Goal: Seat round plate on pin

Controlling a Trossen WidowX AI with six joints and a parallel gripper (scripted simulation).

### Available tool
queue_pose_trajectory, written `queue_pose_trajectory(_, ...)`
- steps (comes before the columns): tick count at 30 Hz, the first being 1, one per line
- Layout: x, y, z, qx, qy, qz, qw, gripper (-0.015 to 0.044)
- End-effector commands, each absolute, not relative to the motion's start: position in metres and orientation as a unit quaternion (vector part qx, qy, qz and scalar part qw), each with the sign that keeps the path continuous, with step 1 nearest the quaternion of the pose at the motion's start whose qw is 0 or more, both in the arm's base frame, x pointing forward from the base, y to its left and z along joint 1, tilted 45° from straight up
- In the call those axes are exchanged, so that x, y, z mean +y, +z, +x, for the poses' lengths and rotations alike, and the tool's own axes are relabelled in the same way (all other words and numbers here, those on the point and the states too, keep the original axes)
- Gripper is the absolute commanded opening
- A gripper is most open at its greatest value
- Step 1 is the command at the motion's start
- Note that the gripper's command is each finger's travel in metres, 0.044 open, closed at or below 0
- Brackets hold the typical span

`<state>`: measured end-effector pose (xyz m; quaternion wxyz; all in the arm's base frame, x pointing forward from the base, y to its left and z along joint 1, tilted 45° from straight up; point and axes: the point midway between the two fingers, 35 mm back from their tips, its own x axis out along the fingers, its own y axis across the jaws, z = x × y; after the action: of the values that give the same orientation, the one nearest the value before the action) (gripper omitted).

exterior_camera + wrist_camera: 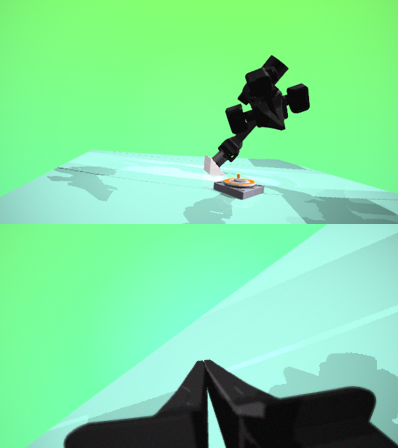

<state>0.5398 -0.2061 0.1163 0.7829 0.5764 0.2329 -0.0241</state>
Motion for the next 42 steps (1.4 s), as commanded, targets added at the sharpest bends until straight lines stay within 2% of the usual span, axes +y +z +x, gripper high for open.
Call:
queue_pose_trajectory(1,-0.194,0.079,0.478,0.345,-0.048,0.490,0.799,0.0000)
queue_pose_trajectory(16,-0.144,0.035,0.338,0.551,0.042,0.349,0.757,0.0000)
queue_pose_trajectory(28,-0.069,0.060,0.213,0.643,0.248,0.283,0.668,0.0000)
queue_pose_trajectory(42,-0.059,0.056,0.211,0.643,0.255,0.282,0.665,0.0000)
